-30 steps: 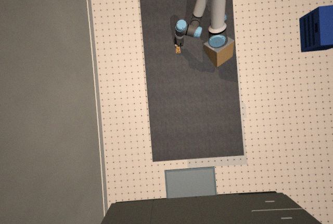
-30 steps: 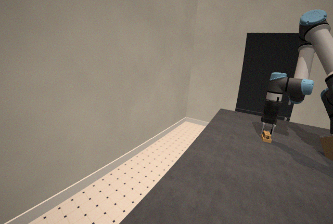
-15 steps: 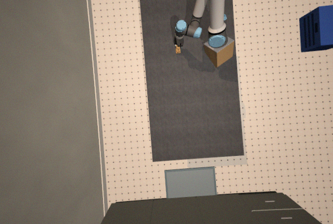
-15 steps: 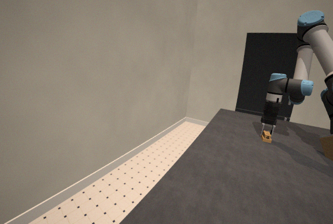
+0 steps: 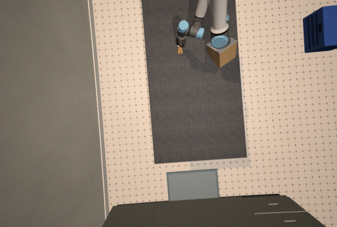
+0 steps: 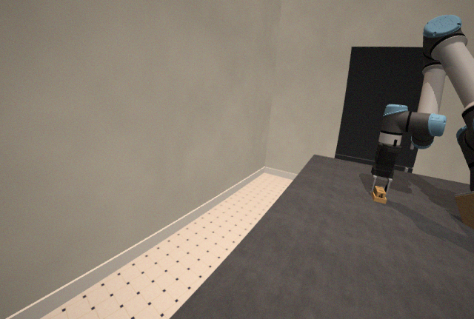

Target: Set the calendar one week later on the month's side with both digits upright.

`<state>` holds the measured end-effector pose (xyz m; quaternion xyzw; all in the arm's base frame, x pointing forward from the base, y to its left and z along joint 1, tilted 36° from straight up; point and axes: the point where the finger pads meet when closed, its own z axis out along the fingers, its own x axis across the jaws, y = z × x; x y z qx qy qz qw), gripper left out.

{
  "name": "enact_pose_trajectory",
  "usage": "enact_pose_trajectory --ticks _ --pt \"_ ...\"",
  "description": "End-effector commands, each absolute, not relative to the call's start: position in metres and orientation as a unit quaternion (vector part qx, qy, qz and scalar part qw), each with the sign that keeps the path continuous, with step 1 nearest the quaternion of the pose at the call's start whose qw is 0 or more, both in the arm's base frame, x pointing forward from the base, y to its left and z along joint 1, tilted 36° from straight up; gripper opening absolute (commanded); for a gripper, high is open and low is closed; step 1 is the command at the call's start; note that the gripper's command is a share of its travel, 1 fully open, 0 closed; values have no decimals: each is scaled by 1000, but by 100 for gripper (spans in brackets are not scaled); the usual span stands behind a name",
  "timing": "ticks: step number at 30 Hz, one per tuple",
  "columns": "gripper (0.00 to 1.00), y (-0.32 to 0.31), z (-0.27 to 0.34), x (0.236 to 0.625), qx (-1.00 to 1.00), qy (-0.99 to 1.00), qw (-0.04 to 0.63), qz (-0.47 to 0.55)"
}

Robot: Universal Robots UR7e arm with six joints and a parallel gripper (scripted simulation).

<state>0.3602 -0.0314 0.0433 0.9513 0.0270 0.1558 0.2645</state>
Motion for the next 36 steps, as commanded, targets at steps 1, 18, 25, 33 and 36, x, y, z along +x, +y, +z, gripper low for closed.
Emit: enact_pose_trajectory --ticks 1,18,25,33,36 --pt "87 -31 44 360 951 27 265 156" --pt "57 -31 44 360 951 27 265 156" --pt "57 -31 44 360 951 27 265 156" --pt "57 -31 44 360 951 27 265 156" --pt "57 -31 44 360 951 27 265 156"
